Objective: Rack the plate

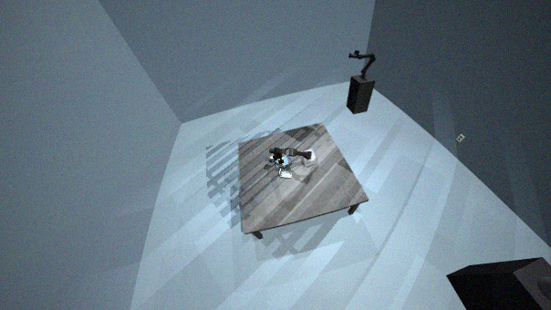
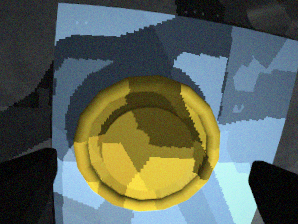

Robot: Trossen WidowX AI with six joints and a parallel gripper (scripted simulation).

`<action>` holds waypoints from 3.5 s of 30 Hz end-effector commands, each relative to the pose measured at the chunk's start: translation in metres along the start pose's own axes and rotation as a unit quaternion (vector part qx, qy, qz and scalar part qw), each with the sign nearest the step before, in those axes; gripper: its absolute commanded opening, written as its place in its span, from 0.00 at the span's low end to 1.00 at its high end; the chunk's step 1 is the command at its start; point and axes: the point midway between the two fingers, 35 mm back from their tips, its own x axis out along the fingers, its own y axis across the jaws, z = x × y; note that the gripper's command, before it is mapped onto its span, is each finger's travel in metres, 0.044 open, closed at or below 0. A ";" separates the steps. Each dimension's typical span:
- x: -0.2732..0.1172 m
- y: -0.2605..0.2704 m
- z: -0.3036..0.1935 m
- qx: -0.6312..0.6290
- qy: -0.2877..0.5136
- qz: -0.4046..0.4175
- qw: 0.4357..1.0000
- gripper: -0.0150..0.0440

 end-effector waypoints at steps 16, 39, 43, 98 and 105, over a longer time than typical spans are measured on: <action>0.032 0.003 -0.003 0.003 0.005 0.005 1.000 0.93; 0.023 0.001 0.000 0.003 0.005 0.004 1.000 0.62; -0.003 -0.002 0.006 0.003 0.004 0.002 1.000 0.44; -0.155 0.118 -0.007 0.429 0.003 -0.005 0.903 0.25; -0.155 0.149 -0.020 0.535 0.003 -0.005 0.845 0.25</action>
